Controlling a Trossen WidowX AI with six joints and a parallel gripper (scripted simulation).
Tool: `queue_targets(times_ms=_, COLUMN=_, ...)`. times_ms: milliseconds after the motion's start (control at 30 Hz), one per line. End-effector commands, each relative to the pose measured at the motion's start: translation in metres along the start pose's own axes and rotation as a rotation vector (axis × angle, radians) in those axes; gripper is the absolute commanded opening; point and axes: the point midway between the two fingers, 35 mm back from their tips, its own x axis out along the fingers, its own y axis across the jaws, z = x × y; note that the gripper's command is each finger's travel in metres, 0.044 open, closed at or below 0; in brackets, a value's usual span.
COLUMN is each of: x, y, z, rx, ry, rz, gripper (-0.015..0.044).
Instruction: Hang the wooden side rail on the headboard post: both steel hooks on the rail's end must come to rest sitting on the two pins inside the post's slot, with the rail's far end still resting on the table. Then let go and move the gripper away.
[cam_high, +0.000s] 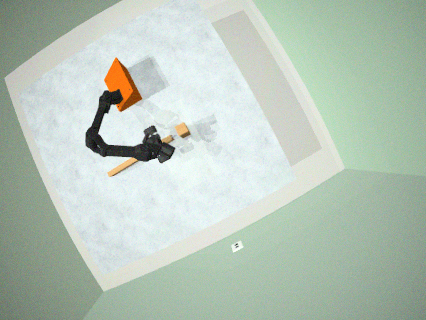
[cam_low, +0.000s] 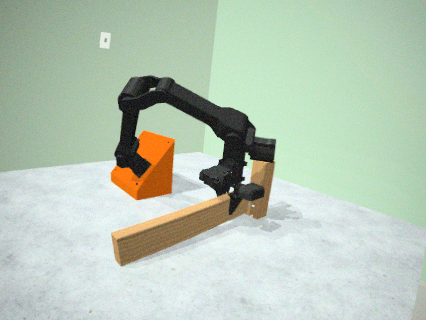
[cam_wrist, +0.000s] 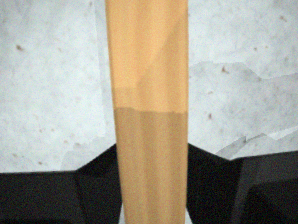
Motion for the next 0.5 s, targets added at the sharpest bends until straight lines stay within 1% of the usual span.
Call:
queue_targets(times_ms=0, x=-0.0032, y=0.0016, z=-0.0024, rx=0.005, ry=0.005, rz=0.008, gripper=0.0000)
queue_targets(times_ms=467, x=-0.0040, y=0.0010, z=-0.0038, rx=0.005, ry=0.005, rz=0.008, gripper=0.0000)
